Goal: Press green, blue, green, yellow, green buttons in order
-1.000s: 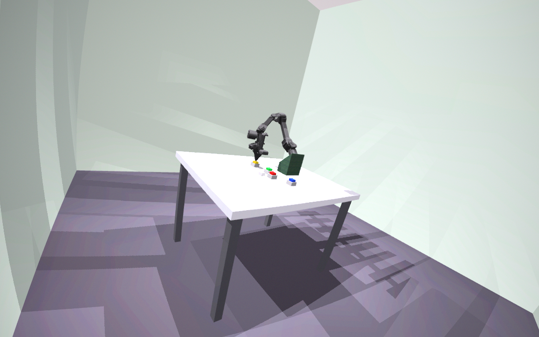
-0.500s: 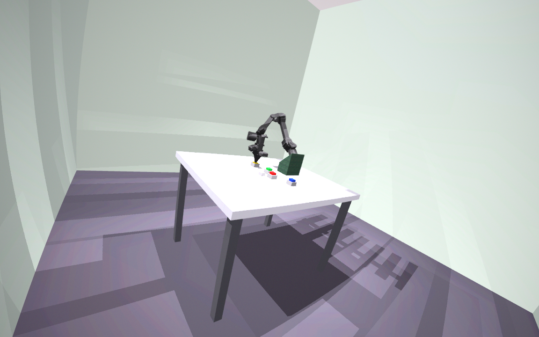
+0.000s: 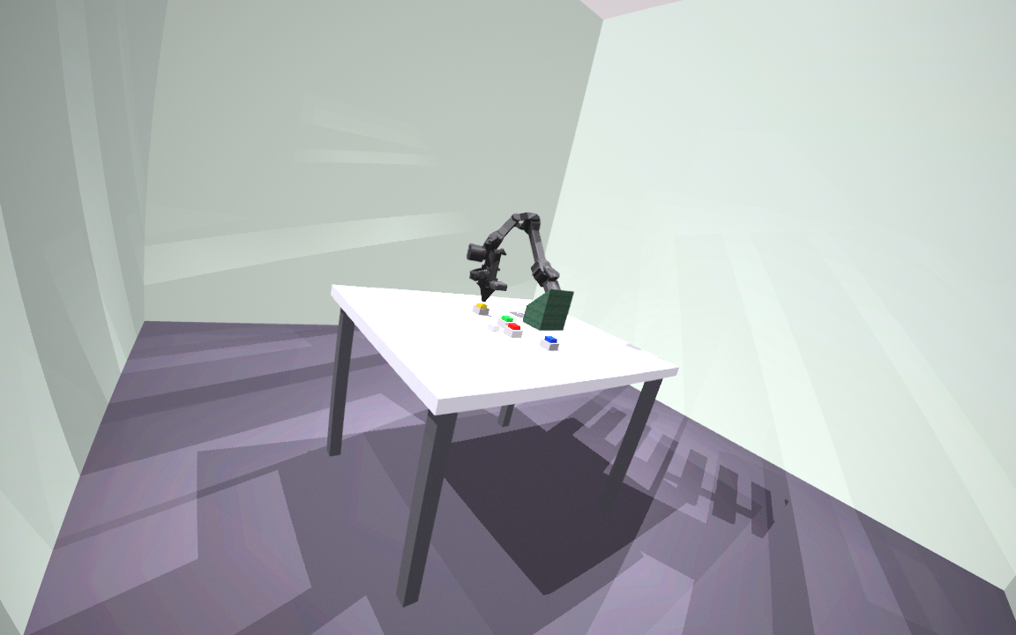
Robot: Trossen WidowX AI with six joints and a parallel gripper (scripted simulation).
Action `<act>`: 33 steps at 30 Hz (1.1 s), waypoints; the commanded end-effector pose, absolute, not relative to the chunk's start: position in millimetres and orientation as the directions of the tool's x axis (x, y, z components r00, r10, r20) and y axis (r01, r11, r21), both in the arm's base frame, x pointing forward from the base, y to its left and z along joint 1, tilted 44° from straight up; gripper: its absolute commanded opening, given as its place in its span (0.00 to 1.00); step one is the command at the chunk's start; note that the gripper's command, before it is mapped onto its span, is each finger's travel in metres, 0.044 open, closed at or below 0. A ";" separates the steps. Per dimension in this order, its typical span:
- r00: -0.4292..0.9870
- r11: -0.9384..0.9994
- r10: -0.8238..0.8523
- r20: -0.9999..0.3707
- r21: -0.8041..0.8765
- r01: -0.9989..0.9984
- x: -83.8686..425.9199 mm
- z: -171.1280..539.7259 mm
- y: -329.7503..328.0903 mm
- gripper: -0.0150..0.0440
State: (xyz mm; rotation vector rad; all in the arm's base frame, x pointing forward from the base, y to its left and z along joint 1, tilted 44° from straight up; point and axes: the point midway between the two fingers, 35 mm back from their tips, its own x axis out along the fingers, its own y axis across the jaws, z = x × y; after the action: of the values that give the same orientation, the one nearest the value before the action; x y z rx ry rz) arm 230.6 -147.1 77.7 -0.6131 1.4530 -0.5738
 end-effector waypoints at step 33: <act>0.044 0.728 -0.685 -0.727 -0.686 -0.004 218.3 5.7 3.4 0.29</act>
State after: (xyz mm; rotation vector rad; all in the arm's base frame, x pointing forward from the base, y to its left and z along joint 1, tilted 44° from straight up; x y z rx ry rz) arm 220.5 15.7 21.3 -0.5967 1.4364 -0.5616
